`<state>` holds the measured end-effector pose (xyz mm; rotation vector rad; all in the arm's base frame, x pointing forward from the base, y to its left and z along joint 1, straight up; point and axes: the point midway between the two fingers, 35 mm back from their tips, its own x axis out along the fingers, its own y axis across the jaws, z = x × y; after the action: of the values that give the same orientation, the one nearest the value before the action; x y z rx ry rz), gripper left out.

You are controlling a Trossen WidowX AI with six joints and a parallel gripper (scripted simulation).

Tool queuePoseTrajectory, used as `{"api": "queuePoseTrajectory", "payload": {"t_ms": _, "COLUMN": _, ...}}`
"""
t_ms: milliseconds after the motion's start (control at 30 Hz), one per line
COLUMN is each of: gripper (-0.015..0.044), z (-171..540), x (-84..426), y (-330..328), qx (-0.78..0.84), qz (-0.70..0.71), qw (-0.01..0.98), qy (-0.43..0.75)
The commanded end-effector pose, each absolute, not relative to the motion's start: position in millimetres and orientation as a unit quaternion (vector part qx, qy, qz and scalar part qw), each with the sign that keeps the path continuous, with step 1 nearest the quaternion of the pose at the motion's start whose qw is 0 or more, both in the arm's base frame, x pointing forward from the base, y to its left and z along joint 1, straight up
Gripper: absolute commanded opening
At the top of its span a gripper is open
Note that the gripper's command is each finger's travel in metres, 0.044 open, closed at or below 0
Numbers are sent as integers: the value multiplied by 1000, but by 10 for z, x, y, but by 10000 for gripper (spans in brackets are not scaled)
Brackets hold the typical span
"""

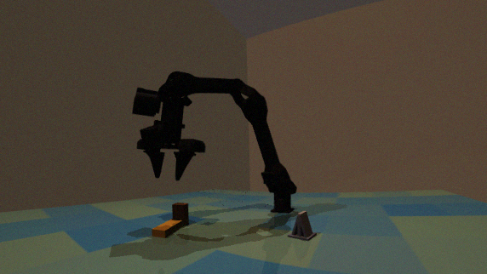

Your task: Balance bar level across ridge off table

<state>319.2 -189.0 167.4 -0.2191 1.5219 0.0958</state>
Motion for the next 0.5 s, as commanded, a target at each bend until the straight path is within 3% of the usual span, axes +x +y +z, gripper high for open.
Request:
{"api": "queuePoseTrajectory", "payload": {"t_ms": 0, "gripper": 315, "z": 1609, "x": 3338, "y": -1675, "qx": -140, "qz": 120, "qw": 705, "qy": 685}}
{"api": "queuePoseTrajectory", "payload": {"t_ms": 467, "gripper": 315, "z": 1255, "x": 3397, "y": -1656, "qx": -147, "qz": 132, "qw": 703, "qy": 684}}
